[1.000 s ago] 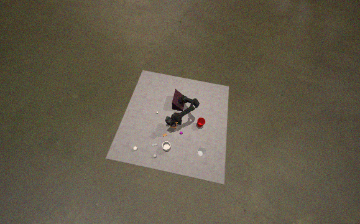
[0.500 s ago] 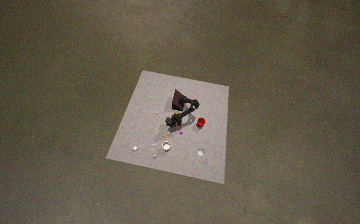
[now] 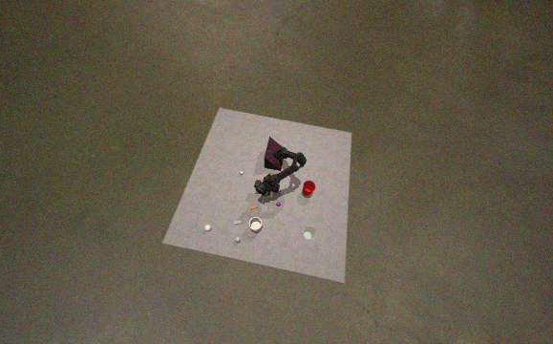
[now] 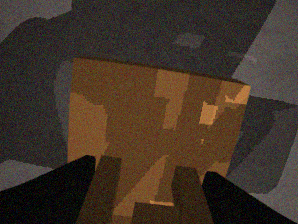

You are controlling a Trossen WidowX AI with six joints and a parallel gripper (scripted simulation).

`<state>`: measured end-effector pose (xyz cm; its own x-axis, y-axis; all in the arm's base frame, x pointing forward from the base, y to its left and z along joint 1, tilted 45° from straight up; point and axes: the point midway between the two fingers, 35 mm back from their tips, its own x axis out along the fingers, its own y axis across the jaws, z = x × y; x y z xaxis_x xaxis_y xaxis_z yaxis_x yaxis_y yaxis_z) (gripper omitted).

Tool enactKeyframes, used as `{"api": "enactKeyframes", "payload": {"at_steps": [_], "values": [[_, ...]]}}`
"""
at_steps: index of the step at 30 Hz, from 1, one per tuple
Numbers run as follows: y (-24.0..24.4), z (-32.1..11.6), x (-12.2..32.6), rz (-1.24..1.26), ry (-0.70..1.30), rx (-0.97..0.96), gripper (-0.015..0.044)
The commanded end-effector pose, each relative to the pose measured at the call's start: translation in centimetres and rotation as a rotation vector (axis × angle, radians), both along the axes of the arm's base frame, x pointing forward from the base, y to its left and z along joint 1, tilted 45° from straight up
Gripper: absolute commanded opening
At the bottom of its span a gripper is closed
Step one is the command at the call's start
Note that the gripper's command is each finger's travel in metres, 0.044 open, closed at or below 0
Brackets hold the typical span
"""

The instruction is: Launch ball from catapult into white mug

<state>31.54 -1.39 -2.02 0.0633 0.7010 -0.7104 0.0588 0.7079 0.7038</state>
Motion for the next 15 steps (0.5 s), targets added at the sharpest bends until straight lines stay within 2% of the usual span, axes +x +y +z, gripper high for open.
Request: {"api": "enactKeyframes", "payload": {"at_steps": [1,2,6,15], "values": [[0.0,0.0,0.0,0.001,0.0,-0.003,0.0118],[0.0,0.0,0.0,0.001,0.0,-0.003,0.0111],[-2.8,2.7,-0.2,0.0,0.001,-0.003,0.0006],[-3.2,3.2,-0.2,-0.002,0.003,-0.001,0.0]]}}
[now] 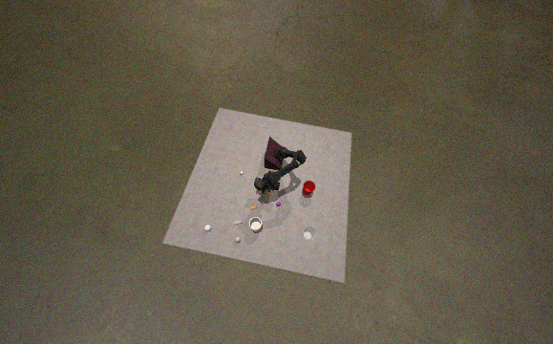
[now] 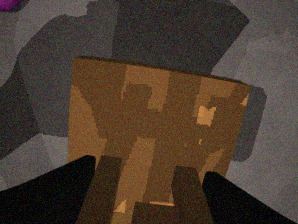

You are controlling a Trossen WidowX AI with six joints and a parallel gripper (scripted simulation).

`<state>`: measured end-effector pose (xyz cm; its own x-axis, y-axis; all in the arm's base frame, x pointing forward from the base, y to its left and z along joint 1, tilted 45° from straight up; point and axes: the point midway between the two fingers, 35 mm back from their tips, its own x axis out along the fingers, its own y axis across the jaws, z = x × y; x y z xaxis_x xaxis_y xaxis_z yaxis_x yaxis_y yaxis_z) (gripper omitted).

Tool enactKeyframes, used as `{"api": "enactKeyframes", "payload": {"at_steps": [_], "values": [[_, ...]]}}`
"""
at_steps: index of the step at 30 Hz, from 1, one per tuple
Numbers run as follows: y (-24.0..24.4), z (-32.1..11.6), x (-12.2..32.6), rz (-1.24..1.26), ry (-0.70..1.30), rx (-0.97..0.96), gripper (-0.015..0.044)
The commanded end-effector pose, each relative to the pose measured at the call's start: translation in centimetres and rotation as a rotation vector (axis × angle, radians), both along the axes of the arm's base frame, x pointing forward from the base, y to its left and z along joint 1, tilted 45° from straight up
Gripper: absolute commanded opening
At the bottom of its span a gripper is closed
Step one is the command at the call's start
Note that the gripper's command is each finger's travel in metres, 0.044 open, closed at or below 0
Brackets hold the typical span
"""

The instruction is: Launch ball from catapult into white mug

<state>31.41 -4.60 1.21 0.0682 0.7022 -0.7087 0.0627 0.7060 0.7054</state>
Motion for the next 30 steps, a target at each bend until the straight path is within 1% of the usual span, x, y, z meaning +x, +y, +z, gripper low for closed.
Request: {"api": "enactKeyframes", "payload": {"at_steps": [1,30], "values": [[0.1,-0.2,-0.1,0.004,0.003,-0.003,0.0],[3.1,-3.2,0.1,0.011,0.004,-0.004,0.0]]}}
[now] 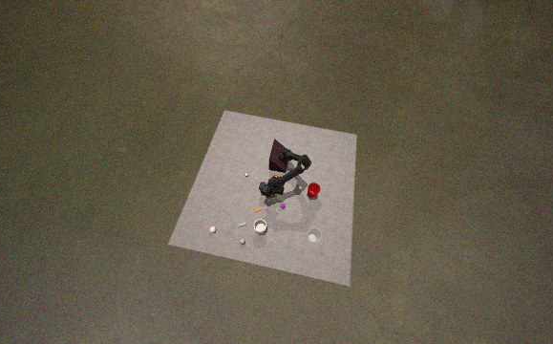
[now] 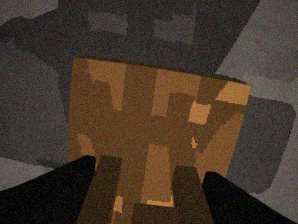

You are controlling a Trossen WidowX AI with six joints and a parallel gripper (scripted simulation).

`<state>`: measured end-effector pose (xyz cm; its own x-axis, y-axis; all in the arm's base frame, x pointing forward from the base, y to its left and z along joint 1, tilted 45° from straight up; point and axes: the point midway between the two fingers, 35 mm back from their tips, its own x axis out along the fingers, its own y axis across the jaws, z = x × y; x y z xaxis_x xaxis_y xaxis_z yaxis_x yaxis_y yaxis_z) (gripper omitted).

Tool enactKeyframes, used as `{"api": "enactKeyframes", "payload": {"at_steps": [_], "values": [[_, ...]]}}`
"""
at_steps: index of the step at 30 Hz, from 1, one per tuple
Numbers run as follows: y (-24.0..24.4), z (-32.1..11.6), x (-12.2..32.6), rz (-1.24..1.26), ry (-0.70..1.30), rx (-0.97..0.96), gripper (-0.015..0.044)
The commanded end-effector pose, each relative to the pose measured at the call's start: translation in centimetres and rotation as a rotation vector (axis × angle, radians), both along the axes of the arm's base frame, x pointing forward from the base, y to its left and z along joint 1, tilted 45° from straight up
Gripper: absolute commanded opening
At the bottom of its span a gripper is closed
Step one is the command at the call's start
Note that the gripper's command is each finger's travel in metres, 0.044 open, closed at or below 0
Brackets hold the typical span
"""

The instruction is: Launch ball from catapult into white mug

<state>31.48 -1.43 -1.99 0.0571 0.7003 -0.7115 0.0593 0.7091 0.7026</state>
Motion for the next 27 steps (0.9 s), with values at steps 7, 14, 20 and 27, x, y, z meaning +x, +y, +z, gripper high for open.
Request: {"api": "enactKeyframes", "payload": {"at_steps": [7,14,20,27], "values": [[-0.1,0.1,0.0,0.001,-0.001,0.0,0.0053],[-0.1,0.1,0.0,0.001,-0.001,0.0,0.0236],[-0.3,0.2,0.0,0.0,-0.001,-0.001,0.0394],[-7.0,6.9,-0.6,-0.002,0.001,-0.004,0.044]]}}
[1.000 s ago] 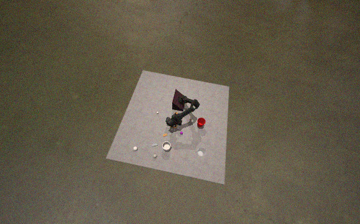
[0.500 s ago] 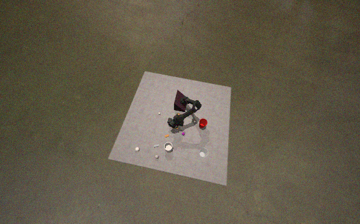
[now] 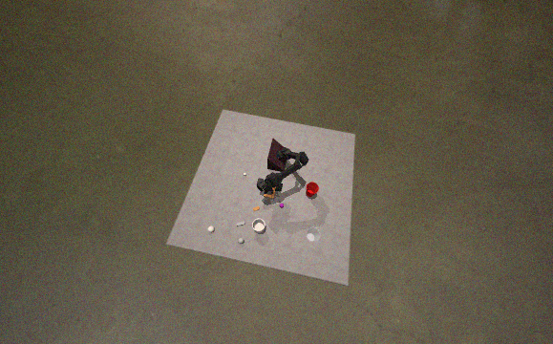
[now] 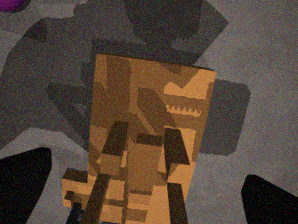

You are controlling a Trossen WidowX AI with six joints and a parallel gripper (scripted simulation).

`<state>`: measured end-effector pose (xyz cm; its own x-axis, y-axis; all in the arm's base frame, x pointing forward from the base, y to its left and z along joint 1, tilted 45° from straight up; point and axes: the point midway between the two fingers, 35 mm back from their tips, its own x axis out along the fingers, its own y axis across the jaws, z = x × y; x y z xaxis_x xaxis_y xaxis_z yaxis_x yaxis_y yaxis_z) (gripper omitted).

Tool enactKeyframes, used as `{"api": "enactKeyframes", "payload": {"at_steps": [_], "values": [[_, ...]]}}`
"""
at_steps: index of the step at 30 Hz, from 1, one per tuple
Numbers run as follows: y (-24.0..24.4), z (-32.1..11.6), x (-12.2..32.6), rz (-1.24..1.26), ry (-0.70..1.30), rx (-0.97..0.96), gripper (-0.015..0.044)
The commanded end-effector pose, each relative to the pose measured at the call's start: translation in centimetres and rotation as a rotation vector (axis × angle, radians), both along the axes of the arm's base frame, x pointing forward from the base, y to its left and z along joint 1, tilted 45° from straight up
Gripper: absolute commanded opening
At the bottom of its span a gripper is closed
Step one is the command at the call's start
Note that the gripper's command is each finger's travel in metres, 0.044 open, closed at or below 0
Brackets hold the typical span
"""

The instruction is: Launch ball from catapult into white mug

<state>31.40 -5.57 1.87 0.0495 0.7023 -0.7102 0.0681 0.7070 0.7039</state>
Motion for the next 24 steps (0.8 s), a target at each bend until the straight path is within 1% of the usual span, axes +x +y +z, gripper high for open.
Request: {"api": "enactKeyframes", "payload": {"at_steps": [1,3,4,10,12,15,24], "values": [[-3.0,3.3,-0.5,-0.001,-0.011,-0.007,0.044],[-3.0,3.3,-0.5,-0.001,-0.011,-0.007,0.044],[-2.4,2.3,-0.1,-0.017,-0.02,-0.01,0.044],[-2.7,2.9,-0.6,-0.008,-0.01,-0.003,0.044],[-2.0,2.2,-0.5,-0.008,-0.01,-0.003,0.044],[0.4,-0.2,-0.3,-0.008,-0.01,-0.002,0.044],[0.9,-0.8,-0.3,-0.008,-0.01,-0.002,0.044]]}}
